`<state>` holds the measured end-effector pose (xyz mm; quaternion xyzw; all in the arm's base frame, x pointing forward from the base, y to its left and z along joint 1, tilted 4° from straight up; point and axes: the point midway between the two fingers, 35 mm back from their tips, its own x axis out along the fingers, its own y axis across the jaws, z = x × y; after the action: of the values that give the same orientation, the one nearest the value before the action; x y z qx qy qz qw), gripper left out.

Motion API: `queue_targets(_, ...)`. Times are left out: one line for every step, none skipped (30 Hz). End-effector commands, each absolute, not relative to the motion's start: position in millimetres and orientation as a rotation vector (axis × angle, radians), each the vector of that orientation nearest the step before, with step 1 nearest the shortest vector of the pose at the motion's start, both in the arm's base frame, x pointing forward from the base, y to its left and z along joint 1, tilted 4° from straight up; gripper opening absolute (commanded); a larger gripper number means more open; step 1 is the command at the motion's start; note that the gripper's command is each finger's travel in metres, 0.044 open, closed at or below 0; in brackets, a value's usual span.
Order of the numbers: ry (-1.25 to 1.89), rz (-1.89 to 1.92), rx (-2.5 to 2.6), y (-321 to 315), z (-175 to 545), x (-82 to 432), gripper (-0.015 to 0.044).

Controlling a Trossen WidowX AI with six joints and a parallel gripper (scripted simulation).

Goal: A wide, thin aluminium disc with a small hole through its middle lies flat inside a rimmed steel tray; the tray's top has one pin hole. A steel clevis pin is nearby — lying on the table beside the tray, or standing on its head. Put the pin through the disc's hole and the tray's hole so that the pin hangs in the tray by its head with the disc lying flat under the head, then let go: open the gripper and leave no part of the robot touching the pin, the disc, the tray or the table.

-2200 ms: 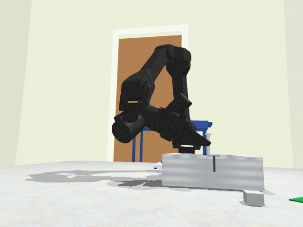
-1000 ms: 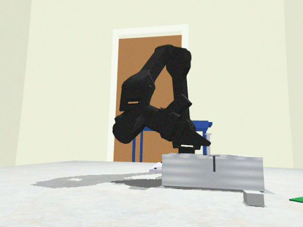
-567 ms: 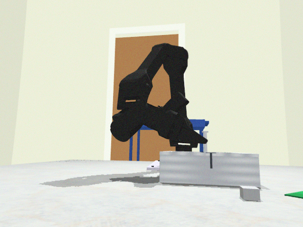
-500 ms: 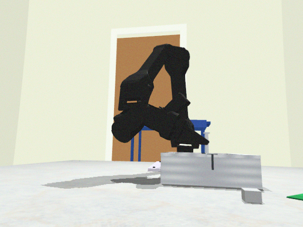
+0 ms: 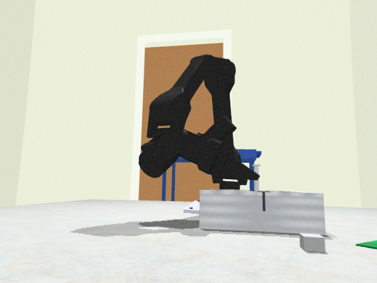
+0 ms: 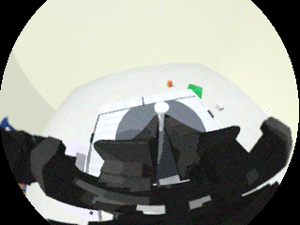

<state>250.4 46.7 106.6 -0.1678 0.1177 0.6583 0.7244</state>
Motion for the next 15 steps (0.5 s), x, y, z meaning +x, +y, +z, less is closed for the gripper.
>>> queue_targets(0.264,1.458,-0.374,47.0,106.2,247.6,0.0000)
queue_targets(0.264,1.458,-0.374,47.0,106.2,247.4,0.0000)
queue_targets(0.264,1.458,-0.374,47.0,106.2,247.3,0.0000)
queue_targets(0.264,1.458,-0.374,47.0,106.2,247.2,0.0000)
queue_targets(0.264,1.458,-0.374,47.0,106.1,247.0,0.0000)
queue_targets(0.264,1.458,-0.374,47.0,106.1,246.9,0.0000)
queue_targets(0.264,1.458,-0.374,47.0,106.1,246.8,0.0000)
queue_targets(0.264,1.458,-0.374,47.0,106.1,246.6,0.0000)
queue_targets(0.264,1.458,-0.374,47.0,106.1,246.5,0.0000)
queue_targets(0.264,1.458,-0.374,47.0,106.1,246.4,0.0000)
queue_targets(0.264,1.458,-0.374,47.0,106.1,246.2,0.0000)
queue_targets(0.264,1.458,-0.374,47.0,106.0,246.1,0.0000)
queue_targets(0.264,1.458,-0.374,47.0,106.0,245.9,0.0000)
queue_targets(0.264,1.458,-0.374,47.0,106.0,245.8,0.0000)
queue_targets(0.264,1.458,-0.374,47.0,106.0,245.7,0.0000)
